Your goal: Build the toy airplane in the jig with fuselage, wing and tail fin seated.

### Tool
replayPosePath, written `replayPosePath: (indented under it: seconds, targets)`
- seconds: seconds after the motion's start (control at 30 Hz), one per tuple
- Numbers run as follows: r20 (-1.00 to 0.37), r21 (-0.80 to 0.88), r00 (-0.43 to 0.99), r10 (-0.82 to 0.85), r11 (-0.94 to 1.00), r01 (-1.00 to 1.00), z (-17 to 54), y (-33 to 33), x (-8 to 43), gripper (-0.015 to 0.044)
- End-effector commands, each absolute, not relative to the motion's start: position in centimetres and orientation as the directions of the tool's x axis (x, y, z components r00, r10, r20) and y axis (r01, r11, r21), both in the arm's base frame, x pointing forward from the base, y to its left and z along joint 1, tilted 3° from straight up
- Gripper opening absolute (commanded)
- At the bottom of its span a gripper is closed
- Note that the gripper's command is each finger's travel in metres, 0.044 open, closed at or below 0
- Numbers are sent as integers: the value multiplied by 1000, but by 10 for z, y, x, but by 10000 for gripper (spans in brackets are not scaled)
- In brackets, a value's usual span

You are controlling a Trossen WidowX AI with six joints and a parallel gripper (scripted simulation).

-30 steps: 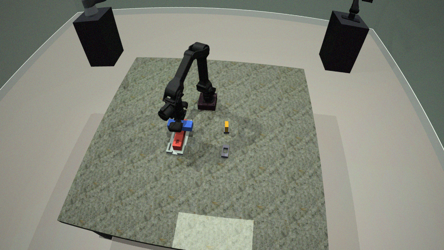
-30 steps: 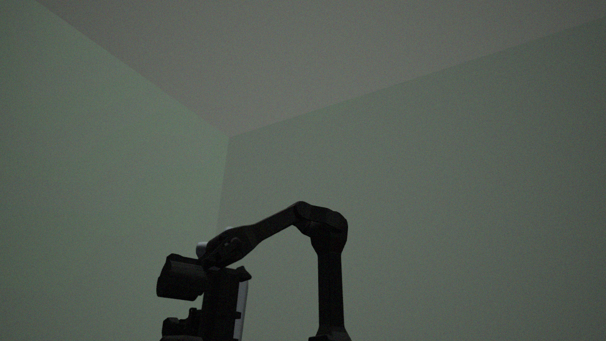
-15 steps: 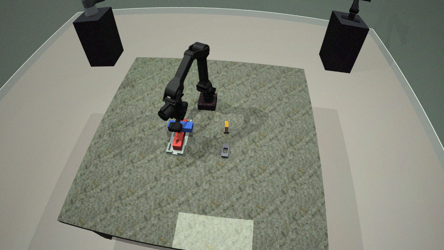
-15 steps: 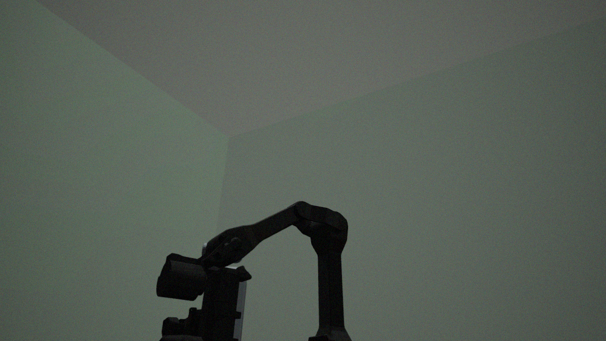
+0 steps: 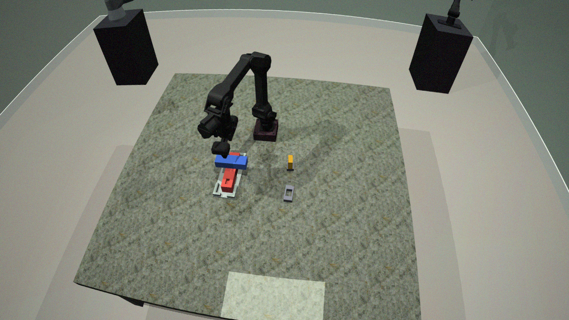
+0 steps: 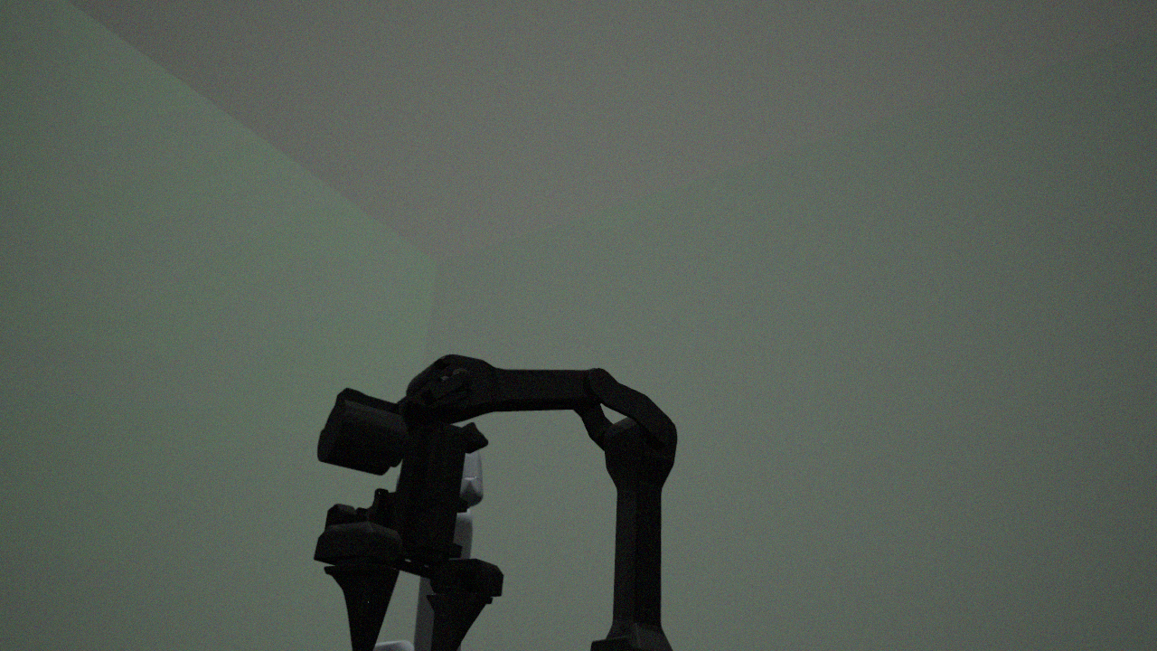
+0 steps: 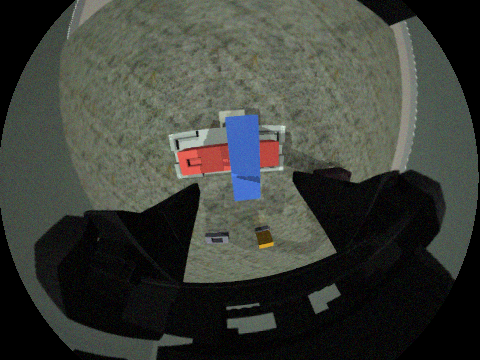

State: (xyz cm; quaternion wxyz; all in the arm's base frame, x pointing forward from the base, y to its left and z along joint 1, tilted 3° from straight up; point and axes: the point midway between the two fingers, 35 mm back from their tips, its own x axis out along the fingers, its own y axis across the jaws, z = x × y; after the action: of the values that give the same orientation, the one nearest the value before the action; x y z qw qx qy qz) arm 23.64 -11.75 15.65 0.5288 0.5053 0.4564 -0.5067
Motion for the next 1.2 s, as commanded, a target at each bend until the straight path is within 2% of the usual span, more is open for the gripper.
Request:
replayPosePath:
  seconds: [0.0,0.13,0.3,0.47,0.6,0.73,1.17]
  targets:
    - [-997,52,50,-62,-29,998,159,-117,236,440]
    - [-997,51,50,-62,-13,999,159,-117,237,440]
    - [-997,21,50,-62,398,917,160,-118,237,440]
    - [-997,-17,50,-62,783,622,161,-118,237,440]
    - [-997,-46,50,-62,960,276,161,-118,237,440]
    - [-997,-64,50,-62,997,-45,162,-118,237,440]
    - [-997,-63,50,-60,996,-61,161,-111,240,440]
